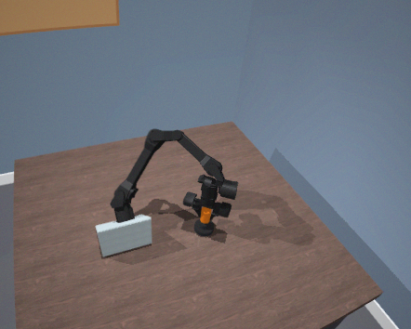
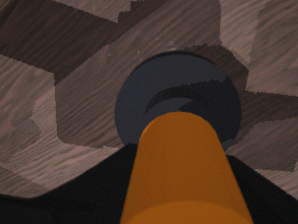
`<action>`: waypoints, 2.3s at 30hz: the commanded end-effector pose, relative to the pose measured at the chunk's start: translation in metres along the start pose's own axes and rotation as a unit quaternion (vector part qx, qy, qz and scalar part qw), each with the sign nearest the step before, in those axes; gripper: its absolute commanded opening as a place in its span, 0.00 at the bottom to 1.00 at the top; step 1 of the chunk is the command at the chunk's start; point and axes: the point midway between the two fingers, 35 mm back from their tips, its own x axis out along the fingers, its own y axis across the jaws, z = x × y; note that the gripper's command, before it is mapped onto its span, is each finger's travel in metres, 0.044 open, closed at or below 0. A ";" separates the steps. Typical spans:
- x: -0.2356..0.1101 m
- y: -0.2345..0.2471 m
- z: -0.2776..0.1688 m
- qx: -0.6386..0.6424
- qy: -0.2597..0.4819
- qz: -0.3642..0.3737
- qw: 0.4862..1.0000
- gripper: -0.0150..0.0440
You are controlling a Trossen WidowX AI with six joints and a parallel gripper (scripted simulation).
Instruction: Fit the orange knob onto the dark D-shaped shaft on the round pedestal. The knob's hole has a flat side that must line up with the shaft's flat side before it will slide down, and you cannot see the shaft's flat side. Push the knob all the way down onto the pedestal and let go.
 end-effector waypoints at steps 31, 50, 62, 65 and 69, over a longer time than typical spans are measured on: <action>0.001 -0.002 0.000 0.010 -0.002 -0.001 1.000 0.25; 0.005 -0.004 0.001 0.038 -0.002 -0.001 0.999 0.25; 0.010 -0.004 0.003 -0.002 -0.002 -0.001 1.000 0.25; 0.011 -0.005 0.003 -0.010 -0.002 -0.001 1.000 0.25; 0.014 -0.005 0.004 0.003 -0.002 -0.001 1.000 0.25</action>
